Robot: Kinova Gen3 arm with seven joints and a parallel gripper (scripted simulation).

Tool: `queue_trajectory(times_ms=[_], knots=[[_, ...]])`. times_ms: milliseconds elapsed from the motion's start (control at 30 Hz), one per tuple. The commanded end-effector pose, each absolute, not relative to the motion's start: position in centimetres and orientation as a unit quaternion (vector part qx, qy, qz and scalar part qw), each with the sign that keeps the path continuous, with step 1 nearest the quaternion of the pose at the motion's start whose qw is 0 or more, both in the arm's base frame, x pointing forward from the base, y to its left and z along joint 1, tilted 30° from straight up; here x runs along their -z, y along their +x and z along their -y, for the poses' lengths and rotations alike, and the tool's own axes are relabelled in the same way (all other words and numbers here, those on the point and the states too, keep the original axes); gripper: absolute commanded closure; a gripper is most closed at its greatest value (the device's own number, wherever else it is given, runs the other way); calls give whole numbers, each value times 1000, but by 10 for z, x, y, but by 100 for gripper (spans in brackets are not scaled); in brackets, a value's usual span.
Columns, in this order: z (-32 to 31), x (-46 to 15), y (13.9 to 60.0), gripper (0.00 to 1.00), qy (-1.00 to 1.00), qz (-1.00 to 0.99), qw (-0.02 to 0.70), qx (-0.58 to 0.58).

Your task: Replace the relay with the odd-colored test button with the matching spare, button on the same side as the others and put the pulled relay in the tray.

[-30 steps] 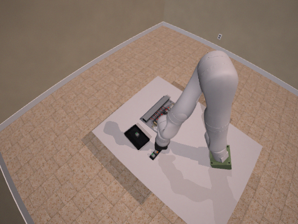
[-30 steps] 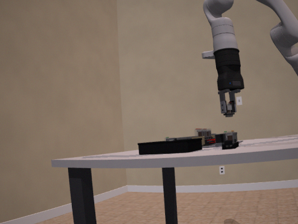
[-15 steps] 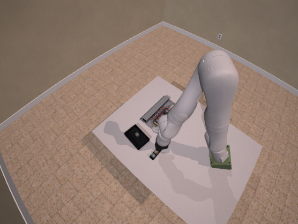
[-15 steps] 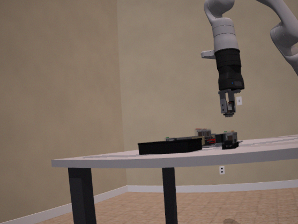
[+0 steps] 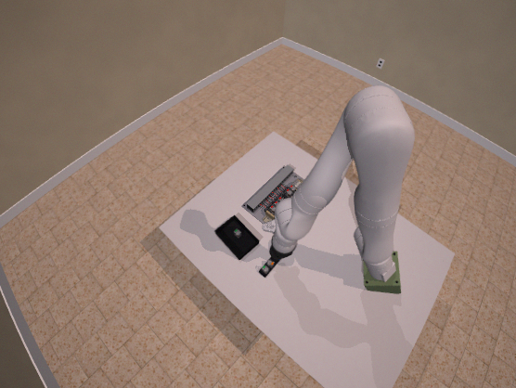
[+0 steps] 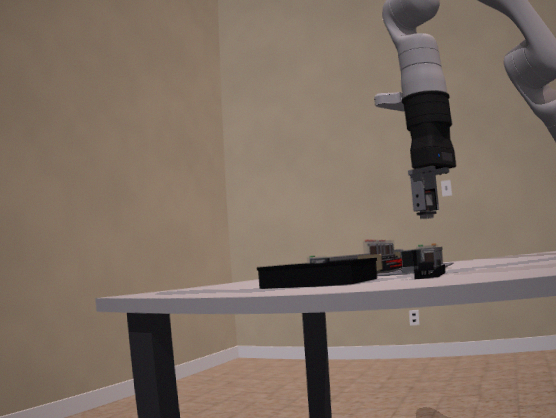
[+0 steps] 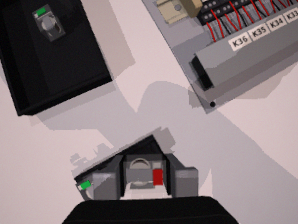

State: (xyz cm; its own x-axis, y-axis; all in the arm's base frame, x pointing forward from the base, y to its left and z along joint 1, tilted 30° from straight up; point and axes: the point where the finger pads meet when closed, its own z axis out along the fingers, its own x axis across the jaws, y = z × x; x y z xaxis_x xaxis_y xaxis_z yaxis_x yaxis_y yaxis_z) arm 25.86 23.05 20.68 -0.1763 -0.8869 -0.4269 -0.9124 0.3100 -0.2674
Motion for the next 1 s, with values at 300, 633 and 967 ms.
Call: queue_trajectory(times_ms=[300,633,967], knots=[[-232,-207,257,100,-645,-718,261,-7],[-232,-207,257,100,-691,-674,261,11],[-231,-207,257,100,-724,-639,260,25]])
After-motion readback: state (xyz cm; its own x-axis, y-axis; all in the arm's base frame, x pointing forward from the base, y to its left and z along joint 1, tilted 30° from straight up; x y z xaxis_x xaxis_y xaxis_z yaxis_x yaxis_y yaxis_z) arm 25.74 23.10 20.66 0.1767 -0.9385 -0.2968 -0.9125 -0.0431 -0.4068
